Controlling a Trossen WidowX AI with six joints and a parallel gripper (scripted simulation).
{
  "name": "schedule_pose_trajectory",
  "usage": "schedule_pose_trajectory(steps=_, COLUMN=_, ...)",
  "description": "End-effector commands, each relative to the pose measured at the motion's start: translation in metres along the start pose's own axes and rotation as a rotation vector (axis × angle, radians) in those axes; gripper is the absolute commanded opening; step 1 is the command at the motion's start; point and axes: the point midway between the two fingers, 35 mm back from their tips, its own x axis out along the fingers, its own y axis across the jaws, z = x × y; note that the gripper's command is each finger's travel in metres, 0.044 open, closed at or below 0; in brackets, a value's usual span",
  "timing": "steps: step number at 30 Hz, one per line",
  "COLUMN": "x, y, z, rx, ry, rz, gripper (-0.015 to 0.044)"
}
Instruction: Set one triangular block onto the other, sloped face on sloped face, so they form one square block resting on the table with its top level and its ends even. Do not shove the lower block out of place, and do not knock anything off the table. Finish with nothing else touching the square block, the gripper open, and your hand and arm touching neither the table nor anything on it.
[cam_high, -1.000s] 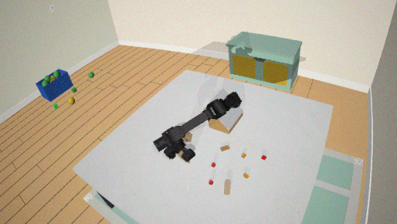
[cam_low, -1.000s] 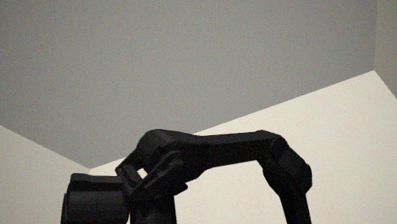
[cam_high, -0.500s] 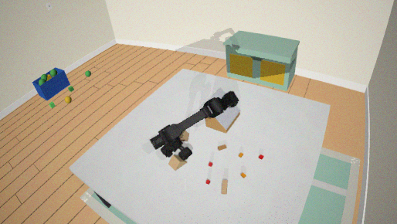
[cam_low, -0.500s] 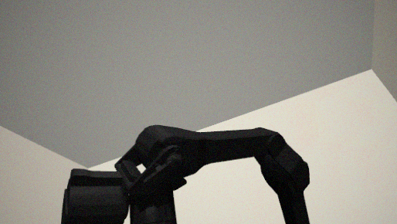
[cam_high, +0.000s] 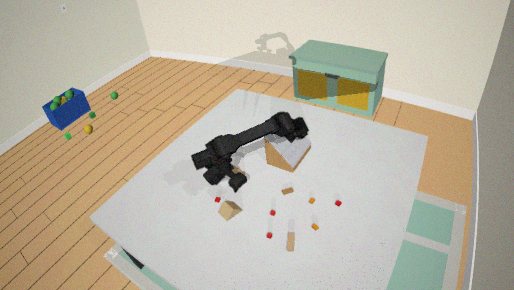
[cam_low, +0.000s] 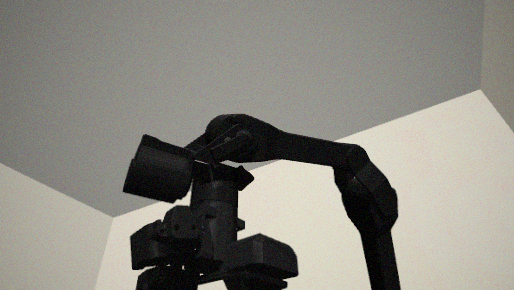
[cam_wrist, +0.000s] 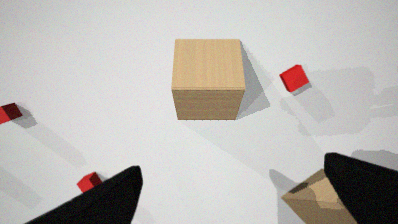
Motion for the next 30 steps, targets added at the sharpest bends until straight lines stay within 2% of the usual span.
schedule_pose_trajectory(steps=1, x=0.018, y=-0.006, z=0.001, rx=-0.344, ry=-0.054, rz=-0.055, gripper=0.0440)
schedule_pose_trajectory(steps=12, x=0.051, y=-0.011, z=-0.003, rx=-1.435, ry=-0.195, rz=-0.355, gripper=0.0440)
schedule_pose_trajectory(steps=22, x=0.064, y=0.001, z=-0.037, rx=-2.354, ry=-0.146, rz=-0.812, gripper=0.0440)
schedule_pose_trajectory(steps=30, x=0.065, y=0.013, z=-0.064, rx=-2.738, ry=-0.030, rz=-1.103, gripper=0.0440)
